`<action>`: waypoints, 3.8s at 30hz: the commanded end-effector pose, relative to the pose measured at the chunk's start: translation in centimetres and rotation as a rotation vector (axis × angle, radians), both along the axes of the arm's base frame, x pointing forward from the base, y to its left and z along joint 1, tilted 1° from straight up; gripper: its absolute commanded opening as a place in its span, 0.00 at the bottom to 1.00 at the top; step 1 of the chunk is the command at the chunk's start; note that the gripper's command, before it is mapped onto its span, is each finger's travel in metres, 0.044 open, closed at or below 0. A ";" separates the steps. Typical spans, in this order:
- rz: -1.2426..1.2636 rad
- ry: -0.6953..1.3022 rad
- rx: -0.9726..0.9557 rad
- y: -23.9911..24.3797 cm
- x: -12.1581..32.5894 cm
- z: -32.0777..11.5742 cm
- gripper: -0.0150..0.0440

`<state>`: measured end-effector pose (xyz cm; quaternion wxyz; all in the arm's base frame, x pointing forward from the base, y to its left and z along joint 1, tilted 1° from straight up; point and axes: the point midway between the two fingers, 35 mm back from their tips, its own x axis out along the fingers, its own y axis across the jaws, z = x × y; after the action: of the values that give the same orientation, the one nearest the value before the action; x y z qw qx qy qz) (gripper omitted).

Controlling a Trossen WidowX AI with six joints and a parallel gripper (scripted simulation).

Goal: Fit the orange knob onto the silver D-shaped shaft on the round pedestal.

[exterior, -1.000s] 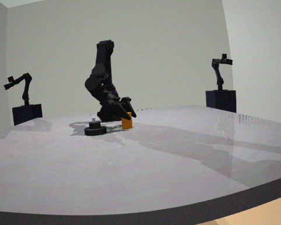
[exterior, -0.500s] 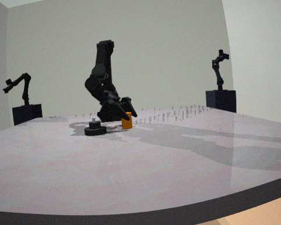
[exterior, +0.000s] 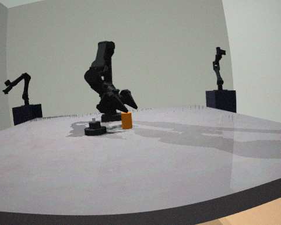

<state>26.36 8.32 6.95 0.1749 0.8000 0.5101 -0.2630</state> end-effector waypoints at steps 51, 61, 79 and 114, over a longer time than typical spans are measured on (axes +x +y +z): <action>0.443 0.145 -0.932 -0.1 -0.3 3.7 1.00; 0.442 0.146 -0.932 -0.1 -0.2 1.9 1.00; 0.446 0.145 -0.932 0.0 0.1 -0.9 1.00; 0.442 0.146 -0.932 0.0 0.0 -4.7 0.60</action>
<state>26.32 8.31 2.24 0.5263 0.4901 0.5075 -0.4746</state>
